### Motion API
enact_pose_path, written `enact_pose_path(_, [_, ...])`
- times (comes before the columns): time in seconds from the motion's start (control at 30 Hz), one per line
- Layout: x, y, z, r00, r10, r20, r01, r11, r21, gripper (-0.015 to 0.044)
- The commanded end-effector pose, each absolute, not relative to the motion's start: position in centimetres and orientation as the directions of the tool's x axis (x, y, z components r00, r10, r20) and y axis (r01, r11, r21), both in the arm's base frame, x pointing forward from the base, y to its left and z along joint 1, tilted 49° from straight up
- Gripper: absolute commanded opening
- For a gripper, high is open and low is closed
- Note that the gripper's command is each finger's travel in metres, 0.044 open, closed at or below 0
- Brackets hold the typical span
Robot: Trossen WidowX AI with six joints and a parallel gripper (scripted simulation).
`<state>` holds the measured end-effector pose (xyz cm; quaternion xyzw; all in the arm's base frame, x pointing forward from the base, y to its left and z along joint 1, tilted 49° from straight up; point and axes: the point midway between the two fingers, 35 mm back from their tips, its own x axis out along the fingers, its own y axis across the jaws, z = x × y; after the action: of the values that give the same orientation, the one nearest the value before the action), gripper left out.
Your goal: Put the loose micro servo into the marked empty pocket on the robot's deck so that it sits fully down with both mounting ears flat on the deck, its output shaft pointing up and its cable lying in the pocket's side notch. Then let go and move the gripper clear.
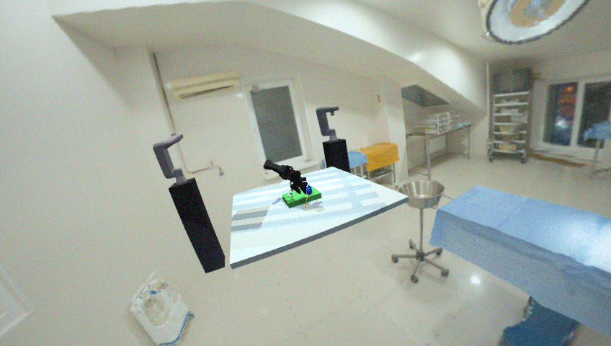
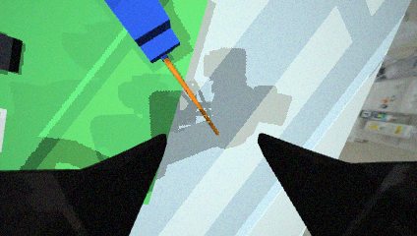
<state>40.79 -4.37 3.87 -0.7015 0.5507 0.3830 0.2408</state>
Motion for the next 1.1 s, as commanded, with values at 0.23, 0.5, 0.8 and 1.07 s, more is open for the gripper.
enact_pose_path(0.23, [37.1, 1.0, 1.2, -0.004, -0.659, -0.752, -0.827, -0.421, 0.373, 0.0440])
enact_pose_path(0.5, [34.2, 4.1, 0.2, -0.041, -0.729, -0.684, -0.677, -0.483, 0.555, 0.0440])
enact_pose_path(0.8, [33.7, 3.8, -0.6, -0.043, -0.742, -0.669, -0.647, -0.489, 0.585, 0.0440])
enact_pose_path(1.07, [33.6, 2.6, -1.7, -0.043, -0.743, -0.668, -0.647, -0.489, 0.586, 0.0440])
